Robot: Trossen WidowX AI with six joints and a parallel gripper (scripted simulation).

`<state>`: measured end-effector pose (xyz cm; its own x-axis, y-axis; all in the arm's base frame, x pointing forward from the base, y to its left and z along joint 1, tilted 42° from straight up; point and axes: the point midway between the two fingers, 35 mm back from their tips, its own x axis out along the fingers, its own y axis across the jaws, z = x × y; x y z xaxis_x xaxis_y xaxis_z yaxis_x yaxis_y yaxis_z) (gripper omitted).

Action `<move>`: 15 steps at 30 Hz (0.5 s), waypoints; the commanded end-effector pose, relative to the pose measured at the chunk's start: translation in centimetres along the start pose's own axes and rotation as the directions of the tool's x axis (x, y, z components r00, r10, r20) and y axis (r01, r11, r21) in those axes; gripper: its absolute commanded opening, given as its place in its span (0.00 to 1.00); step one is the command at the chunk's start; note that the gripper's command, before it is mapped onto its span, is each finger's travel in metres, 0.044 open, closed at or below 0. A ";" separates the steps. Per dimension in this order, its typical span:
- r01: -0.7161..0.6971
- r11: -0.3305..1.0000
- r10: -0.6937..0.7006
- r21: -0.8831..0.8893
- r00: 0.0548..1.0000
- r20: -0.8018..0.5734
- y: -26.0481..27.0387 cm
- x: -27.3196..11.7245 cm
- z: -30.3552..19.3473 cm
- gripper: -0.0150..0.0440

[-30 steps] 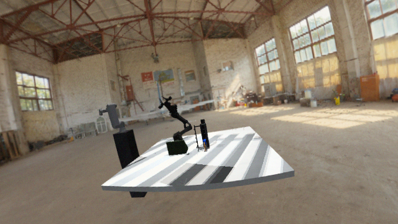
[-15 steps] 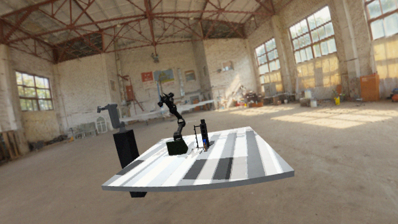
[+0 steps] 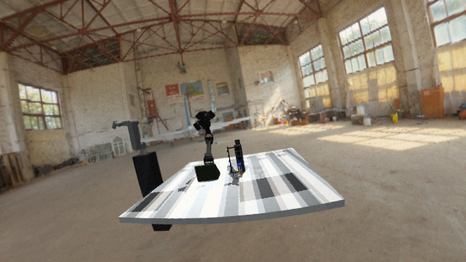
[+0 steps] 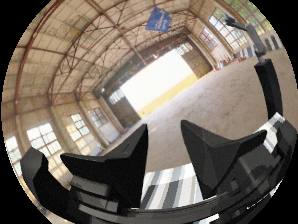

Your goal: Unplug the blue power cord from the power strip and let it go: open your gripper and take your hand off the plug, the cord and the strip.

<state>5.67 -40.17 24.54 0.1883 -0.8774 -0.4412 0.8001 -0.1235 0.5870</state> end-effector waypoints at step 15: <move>0.167 0.966 -0.253 -0.197 0.466 -0.848 0.8 1.5 -28.6 0.53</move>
<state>20.14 -32.60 8.39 0.4041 -0.2214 -0.8875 0.8779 -0.1786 0.4443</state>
